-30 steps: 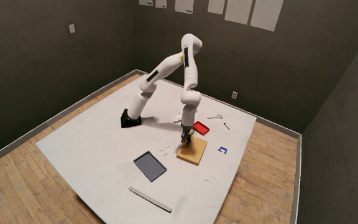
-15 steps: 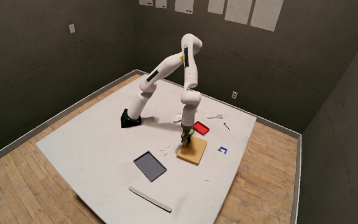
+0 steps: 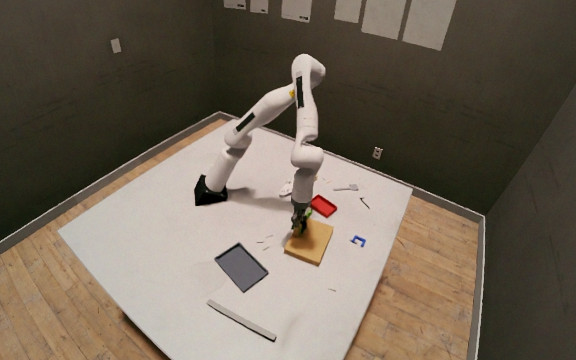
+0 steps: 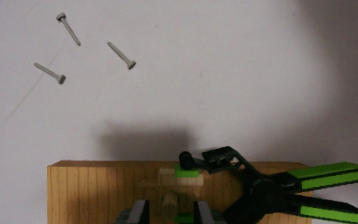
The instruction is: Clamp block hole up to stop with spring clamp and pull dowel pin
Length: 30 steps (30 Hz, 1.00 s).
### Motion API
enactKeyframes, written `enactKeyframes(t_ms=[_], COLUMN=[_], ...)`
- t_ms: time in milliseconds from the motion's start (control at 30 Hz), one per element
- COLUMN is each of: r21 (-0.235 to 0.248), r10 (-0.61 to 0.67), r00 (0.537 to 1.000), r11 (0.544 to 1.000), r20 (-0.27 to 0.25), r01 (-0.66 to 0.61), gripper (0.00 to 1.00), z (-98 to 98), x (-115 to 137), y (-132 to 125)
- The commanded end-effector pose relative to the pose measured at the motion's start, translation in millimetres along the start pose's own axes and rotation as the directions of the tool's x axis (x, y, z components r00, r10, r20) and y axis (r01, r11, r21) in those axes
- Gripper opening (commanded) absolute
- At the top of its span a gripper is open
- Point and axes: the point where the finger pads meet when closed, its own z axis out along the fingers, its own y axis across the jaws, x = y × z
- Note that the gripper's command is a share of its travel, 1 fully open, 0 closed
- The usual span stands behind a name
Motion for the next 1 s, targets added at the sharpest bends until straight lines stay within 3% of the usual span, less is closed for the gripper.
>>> enactKeyframes(t_ms=[0, 967], r21=[0.006, 0.002], r10=[0.001, 0.004], r00=[1.0, 1.0], r11=[1.0, 1.0], r20=[0.01, 0.004], r01=[-0.001, -0.004], gripper=[0.34, 0.34], z=[-1.5, 6.8], x=[-4.1, -1.6], y=[-1.5, -1.3])
